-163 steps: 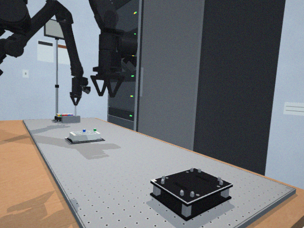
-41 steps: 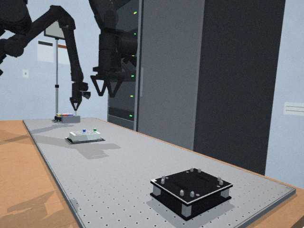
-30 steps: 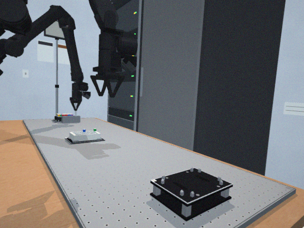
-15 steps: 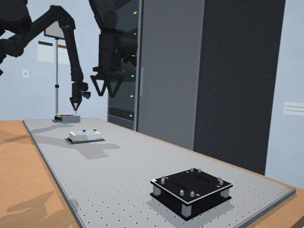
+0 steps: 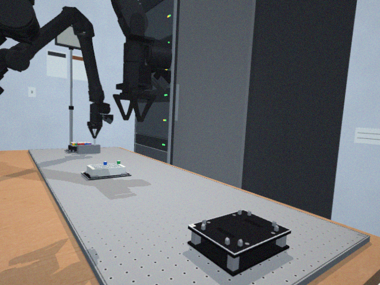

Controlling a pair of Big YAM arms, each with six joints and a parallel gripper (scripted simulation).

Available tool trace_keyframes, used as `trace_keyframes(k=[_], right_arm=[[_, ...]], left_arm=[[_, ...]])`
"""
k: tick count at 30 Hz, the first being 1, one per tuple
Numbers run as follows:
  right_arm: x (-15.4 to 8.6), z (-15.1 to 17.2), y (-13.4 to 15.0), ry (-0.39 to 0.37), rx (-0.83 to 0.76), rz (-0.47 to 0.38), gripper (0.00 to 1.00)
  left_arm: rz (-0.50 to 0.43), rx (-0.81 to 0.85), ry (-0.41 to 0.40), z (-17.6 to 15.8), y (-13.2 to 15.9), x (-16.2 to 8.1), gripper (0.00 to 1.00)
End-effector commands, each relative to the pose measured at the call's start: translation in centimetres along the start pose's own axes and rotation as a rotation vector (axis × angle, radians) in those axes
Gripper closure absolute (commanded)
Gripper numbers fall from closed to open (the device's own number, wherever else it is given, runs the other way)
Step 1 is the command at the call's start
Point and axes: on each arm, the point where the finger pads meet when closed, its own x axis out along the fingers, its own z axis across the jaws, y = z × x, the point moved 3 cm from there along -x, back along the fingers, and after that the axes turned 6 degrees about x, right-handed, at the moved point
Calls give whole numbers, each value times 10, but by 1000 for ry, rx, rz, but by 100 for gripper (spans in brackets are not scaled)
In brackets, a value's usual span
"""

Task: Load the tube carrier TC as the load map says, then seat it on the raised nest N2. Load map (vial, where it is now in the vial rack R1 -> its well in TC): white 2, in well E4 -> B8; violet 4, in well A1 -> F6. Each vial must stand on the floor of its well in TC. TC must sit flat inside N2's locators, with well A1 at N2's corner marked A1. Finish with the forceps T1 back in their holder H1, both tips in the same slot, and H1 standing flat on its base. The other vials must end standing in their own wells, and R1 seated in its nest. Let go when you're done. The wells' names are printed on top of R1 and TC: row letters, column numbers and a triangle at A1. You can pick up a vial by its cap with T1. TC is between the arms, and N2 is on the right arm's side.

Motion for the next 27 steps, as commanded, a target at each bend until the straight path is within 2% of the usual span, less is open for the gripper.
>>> trace_keyframes(k=[1, 11, 27], right_arm=[[-4, -1, -9, 4, 2, -18, 0], [-4, -1, -9, 4, 2, -18, 0], [-4, -1, -9, 4, 2, -18, 0]], left_arm=[[-46, 19, -22, 2, -26, -14, 92], [-16, 17, -7, -3, -10, -21, 92], [-14, 3, -15, 5, -4, -34, 92]])
